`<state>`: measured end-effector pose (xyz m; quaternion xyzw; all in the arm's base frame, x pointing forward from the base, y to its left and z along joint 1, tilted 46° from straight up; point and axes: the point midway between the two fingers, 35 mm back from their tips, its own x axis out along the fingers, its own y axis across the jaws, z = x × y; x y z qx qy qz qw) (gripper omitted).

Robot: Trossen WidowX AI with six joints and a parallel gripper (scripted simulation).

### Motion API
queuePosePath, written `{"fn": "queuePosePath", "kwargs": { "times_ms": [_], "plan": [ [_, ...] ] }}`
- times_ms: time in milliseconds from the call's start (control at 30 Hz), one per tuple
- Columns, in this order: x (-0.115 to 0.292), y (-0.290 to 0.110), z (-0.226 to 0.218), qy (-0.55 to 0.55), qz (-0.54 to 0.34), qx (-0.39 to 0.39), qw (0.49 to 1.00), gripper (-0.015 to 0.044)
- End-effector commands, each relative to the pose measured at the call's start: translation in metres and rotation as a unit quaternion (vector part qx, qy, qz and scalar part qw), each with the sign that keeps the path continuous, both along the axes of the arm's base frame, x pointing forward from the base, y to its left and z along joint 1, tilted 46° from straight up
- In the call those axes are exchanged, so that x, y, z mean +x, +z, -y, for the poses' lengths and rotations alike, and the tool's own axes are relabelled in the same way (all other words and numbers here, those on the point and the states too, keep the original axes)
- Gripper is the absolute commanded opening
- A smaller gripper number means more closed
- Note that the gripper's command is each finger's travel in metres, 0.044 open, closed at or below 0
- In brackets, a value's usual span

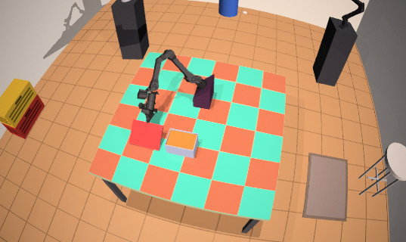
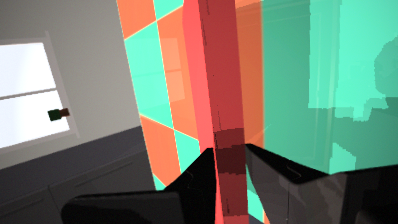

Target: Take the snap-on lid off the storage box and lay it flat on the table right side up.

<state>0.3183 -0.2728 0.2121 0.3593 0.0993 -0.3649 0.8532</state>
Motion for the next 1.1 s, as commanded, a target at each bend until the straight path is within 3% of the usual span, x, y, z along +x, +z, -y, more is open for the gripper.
{"fn": "queuePosePath", "kwargs": {
  "times_ms": [0,1067],
  "plan": [
    [0.000,-0.002,0.002,0.003,0.000,-0.002,1.000,0.0000],
    [-0.001,-0.020,0.021,0.003,0.000,-0.002,1.000,0.0000]
  ]
}}
